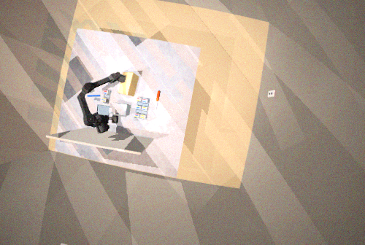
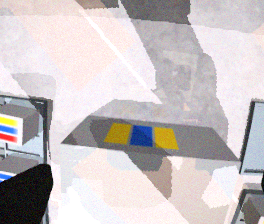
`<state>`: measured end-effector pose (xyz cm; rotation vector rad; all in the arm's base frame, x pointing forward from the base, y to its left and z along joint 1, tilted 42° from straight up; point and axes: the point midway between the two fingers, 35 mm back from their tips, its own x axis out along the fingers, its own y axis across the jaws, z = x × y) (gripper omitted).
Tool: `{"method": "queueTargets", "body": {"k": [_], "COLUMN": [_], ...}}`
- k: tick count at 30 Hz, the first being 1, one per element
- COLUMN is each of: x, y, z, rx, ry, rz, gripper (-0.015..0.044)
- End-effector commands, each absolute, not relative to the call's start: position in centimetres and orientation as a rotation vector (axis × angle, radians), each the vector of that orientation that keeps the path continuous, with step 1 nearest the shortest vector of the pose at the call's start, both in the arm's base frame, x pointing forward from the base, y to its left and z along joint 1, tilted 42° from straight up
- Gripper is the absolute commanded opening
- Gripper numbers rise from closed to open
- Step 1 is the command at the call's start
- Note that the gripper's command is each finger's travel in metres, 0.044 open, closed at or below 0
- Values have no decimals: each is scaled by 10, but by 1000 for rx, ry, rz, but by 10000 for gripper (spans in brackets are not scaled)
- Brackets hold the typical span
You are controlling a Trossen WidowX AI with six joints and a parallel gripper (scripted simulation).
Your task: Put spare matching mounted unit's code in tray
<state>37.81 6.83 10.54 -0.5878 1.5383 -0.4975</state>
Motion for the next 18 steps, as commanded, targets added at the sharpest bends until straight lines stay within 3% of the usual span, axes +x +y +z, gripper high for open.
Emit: {"method": "queueTargets", "body": {"k": [1, 6, 18], "x": [378, 364, 261], "y": [67, 37, -70], "z": [106, 125, 175], "rx": [-588, -389, 448], "ry": [1536, 1452, 889], "rz": [-507, -696, -1407], "gripper": [440, 440, 440]}}
